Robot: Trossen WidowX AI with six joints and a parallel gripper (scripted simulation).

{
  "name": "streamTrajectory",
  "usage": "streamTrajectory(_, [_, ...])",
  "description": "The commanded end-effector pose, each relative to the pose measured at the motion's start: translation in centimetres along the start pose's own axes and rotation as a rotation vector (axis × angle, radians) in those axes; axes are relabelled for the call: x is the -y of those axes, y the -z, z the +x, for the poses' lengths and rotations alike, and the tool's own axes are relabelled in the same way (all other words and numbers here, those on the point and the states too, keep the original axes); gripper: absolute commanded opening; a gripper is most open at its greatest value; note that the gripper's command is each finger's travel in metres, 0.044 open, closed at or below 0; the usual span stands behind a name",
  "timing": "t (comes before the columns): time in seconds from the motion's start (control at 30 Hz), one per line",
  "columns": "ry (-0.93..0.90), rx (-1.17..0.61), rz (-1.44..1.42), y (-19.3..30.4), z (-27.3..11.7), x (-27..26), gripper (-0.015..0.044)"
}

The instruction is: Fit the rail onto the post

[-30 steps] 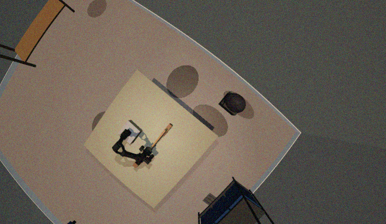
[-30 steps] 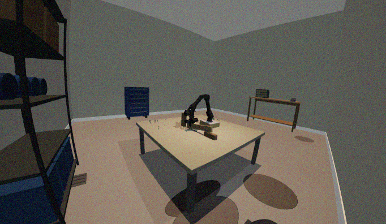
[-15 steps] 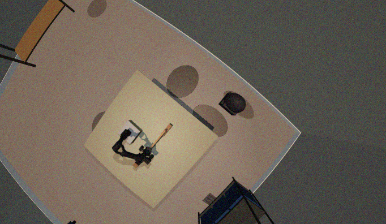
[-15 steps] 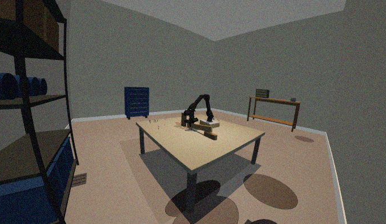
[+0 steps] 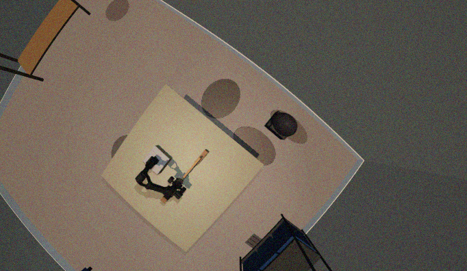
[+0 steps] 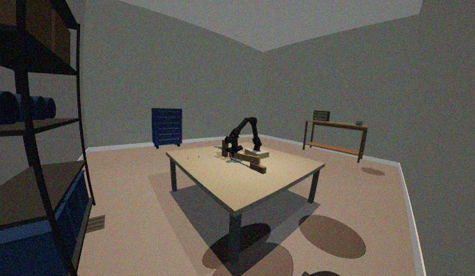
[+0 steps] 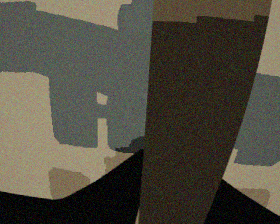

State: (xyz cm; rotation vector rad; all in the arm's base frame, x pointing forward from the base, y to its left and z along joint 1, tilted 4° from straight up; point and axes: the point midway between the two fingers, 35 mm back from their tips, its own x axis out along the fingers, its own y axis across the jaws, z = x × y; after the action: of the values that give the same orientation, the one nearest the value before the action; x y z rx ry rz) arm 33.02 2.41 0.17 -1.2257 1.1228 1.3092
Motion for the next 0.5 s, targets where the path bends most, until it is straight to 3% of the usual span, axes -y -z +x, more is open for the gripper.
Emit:
streamTrajectory(0.0, [0.019, 0.01, -0.004, -0.17, -0.78, 0.48, 0.0])
streamTrajectory(0.47, [0.019, 0.01, -0.004, -0.16, -1.49, 0.62, 0.0])
